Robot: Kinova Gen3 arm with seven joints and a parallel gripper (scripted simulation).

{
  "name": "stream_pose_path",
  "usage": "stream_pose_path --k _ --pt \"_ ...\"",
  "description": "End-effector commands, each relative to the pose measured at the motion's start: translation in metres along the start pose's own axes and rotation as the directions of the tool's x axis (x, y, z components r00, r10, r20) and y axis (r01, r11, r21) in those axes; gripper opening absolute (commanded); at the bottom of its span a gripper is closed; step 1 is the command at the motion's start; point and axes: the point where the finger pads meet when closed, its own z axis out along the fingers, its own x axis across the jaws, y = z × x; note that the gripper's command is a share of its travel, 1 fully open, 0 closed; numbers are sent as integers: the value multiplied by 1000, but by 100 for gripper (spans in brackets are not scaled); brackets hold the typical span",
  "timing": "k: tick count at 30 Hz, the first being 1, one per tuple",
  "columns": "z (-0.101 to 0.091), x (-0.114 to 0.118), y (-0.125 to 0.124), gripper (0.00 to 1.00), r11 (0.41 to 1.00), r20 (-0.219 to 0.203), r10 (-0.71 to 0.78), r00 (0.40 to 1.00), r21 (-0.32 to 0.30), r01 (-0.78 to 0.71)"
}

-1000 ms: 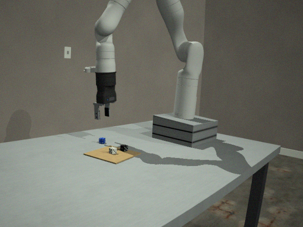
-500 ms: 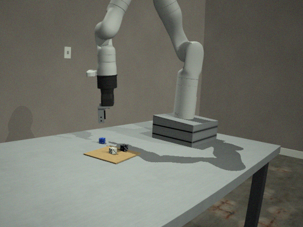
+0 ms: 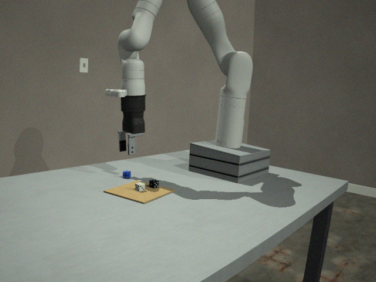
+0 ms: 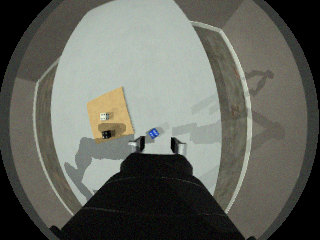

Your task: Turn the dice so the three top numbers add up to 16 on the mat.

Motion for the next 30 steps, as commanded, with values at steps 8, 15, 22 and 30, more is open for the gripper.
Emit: stream_pose_path --k 8,15,22,30 --pt "0 -3 -1 100 952 4 -306 952 33 306" --pt "0 -6 -2 100 901 -3 -431 902 48 430" --pt "-1 -8 -4 100 837 -14 -543 839 62 543" --pt "-1 -10 -4 100 796 -22 -601 799 69 601"
